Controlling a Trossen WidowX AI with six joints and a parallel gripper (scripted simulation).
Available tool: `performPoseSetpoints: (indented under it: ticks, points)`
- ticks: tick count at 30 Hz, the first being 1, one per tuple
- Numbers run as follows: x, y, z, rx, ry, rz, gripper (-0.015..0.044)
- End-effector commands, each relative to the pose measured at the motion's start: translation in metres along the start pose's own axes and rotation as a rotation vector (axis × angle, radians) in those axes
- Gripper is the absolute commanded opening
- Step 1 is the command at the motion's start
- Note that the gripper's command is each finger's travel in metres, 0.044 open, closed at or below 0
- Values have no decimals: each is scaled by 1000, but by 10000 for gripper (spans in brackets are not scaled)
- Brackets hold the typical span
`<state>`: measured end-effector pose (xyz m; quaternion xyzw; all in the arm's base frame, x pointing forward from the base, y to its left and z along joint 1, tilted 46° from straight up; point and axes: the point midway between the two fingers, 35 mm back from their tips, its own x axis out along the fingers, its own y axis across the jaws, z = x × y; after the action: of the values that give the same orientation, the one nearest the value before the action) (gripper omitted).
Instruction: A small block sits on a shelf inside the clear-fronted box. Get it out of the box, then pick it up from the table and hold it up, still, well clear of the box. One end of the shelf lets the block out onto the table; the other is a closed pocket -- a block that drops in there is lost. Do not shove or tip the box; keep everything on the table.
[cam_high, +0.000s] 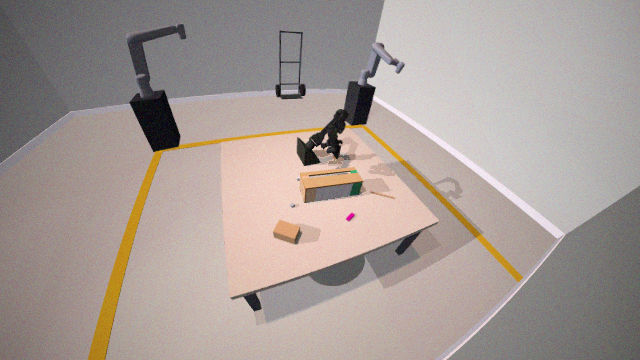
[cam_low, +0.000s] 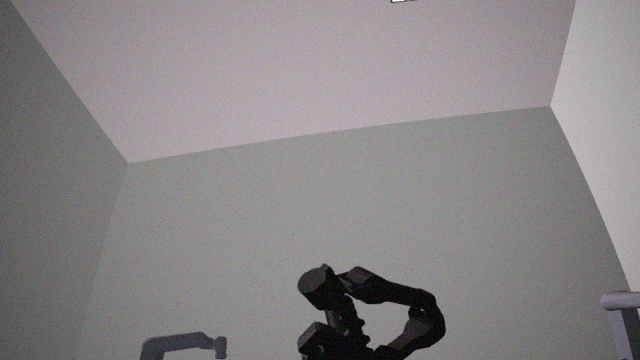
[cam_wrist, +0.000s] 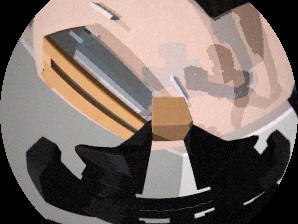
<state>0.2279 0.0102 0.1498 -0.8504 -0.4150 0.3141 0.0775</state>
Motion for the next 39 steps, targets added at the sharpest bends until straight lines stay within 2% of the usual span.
performPoseSetpoints:
  ticks: [1,5,39]
  points:
    - [-5,0,-1,206,30,-1,0]
    - [-7,0,-1,313,45,-2,0]
    - [-7,0,-1,313,45,-2,0]
